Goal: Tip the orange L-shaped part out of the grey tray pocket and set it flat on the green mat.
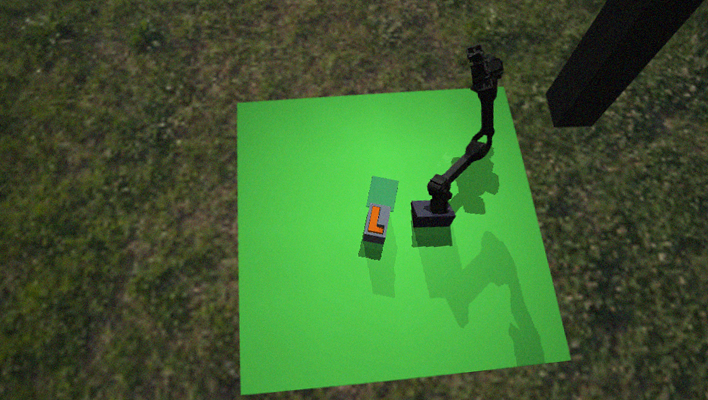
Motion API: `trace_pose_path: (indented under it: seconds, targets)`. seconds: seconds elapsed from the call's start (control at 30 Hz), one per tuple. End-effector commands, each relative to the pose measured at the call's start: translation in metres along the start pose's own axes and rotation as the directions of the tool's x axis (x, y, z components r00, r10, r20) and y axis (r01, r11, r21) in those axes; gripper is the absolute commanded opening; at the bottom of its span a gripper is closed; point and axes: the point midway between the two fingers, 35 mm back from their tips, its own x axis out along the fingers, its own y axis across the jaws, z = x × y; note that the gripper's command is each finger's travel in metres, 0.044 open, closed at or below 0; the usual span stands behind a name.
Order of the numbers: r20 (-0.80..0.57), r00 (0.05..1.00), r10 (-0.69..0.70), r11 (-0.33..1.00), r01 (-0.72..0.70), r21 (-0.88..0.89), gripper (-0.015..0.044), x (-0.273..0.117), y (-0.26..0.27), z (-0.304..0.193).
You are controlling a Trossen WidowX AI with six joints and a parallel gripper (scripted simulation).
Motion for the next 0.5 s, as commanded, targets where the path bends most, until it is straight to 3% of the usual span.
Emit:
trace_pose_path:
  seconds: [0.0, 0.13, 0.33, 0.47]
  targets:
    - [-0.154, 0.985, 0.077, 0.980, -0.046, 0.195, 0.0180, 0.043, 0.014, -0.059]
    - [-0.273, 0.943, 0.191, 0.927, -0.082, 0.367, 0.0180, 0.078, 0.040, -0.118]
    - [-0.433, 0.830, 0.352, 0.792, -0.018, 0.610, 0.0180, 0.122, 0.090, -0.208]
    - [-0.537, 0.696, 0.477, 0.692, 0.080, 0.717, 0.0180, 0.138, 0.138, -0.271]
